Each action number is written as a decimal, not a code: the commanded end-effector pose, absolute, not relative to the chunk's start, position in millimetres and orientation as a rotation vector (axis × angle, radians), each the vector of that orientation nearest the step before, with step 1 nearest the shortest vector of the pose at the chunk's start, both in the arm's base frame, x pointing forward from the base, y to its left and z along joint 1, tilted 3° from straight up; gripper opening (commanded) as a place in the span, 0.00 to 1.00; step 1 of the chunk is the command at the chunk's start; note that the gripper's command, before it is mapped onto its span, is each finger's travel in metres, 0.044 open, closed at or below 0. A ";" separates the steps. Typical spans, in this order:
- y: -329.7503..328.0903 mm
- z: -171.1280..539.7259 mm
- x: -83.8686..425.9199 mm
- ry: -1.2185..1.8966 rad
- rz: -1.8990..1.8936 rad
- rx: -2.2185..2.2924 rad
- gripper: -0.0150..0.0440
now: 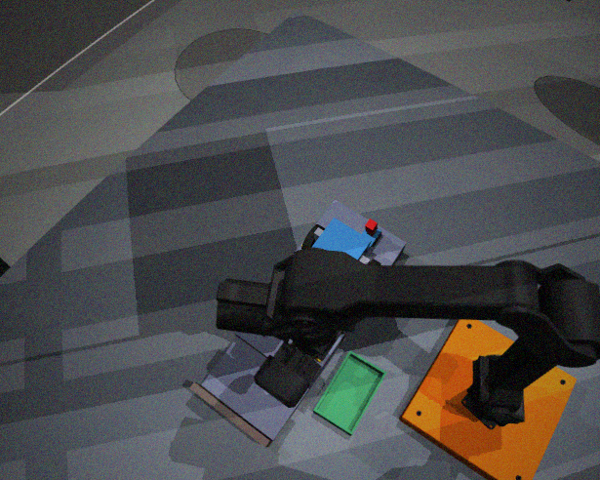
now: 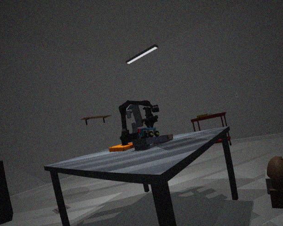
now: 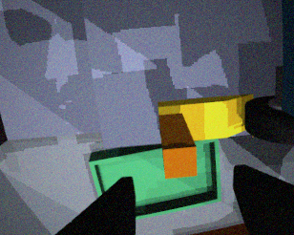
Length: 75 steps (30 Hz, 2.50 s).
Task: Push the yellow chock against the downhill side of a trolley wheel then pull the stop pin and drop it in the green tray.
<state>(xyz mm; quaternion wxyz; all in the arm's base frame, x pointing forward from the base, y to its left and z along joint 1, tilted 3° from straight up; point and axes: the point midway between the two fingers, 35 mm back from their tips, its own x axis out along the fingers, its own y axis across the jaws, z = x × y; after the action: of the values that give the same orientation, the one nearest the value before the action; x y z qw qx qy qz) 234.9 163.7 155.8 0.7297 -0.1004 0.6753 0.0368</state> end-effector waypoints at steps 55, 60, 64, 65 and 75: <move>-16.4 213.2 305.1 1.248 1.110 -1.610 0.58; -16.5 212.9 305.2 1.248 1.110 -1.610 0.58; -17.6 208.2 305.9 1.248 1.110 -1.610 0.58; -18.0 206.7 306.1 1.248 1.110 -1.610 0.58; -22.5 191.6 308.3 1.248 1.109 -1.610 0.58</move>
<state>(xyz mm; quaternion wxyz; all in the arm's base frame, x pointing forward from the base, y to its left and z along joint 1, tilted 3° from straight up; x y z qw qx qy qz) 308.0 -20.5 196.2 0.4012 -0.6355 0.4931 0.4382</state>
